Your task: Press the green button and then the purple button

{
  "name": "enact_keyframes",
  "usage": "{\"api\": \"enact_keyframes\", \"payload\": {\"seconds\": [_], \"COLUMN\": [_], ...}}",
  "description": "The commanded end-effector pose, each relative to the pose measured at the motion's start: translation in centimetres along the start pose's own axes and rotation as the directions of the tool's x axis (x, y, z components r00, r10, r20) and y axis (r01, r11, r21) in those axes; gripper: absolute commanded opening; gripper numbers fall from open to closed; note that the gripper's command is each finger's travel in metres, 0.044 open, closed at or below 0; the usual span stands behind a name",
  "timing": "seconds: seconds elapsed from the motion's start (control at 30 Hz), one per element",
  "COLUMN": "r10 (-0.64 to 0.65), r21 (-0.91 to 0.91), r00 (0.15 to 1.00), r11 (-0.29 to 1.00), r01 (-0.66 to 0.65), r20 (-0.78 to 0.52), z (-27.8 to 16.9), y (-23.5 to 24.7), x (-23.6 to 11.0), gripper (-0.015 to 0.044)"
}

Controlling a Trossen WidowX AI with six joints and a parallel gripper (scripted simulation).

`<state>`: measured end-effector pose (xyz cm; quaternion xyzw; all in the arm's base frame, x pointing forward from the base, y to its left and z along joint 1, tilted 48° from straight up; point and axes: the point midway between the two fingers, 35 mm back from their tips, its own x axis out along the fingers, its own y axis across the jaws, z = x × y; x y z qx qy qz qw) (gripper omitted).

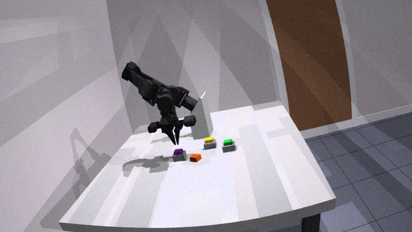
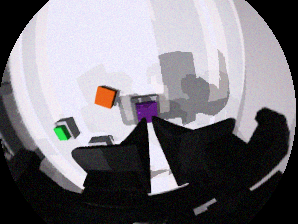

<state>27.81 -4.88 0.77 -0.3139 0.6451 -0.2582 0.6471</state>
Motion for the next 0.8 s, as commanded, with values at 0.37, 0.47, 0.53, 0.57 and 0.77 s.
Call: {"api": "enact_keyframes", "payload": {"seconds": [0.37,0.47,0.53,0.57,0.77], "r10": [0.055,0.030,0.023,0.023,0.023], "r21": [-0.005,0.004,0.007,0.007,0.007], "r00": [0.998,1.000,1.000,1.000,1.000], "r11": [0.998,1.000,1.000,1.000,1.000], "r01": [-0.055,-0.030,-0.023,-0.023,-0.023], "r20": [0.000,-0.004,-0.005,-0.005,-0.005], "z": [0.0,-2.3,-2.9,-2.9,-2.9], "y": [20.6,25.0,26.0,26.0,26.0], "x": [-6.2,-6.8,-6.9,-6.9,-6.9], "gripper": [0.0388,0.0400,0.0400,0.0400,0.0400]}}
